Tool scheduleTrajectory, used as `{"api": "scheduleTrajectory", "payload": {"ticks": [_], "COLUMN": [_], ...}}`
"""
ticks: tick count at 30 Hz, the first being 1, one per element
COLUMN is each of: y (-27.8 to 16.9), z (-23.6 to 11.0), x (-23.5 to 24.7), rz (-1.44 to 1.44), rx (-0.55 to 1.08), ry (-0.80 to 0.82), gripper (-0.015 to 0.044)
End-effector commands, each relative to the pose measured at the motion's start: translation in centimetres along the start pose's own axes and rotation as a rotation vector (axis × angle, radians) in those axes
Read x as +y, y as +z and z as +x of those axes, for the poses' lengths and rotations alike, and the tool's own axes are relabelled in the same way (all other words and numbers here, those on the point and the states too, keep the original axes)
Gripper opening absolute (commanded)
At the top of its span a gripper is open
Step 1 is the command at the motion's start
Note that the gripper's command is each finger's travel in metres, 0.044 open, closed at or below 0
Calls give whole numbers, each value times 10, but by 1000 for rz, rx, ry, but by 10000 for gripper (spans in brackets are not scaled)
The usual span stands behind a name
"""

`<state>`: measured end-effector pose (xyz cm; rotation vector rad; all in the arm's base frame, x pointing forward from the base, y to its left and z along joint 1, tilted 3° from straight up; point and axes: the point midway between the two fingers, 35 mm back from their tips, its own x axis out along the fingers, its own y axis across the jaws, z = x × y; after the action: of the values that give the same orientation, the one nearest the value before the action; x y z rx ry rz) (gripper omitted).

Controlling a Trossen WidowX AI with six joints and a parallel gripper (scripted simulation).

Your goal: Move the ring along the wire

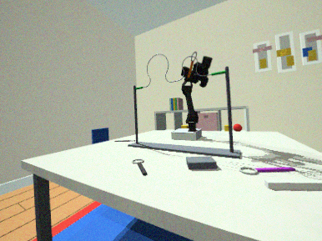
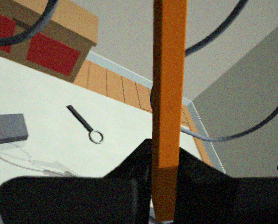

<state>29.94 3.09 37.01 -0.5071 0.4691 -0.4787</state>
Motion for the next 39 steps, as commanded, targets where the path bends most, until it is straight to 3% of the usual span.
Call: {"api": "scheduleTrajectory", "payload": {"ticks": [1,39], "y": [-1,21], "z": [0,5], "x": [-10,-58], "rz": [-87,-767], "rx": [-11,-178], "ry": [-57,-398], "gripper": [-150,-150]}}
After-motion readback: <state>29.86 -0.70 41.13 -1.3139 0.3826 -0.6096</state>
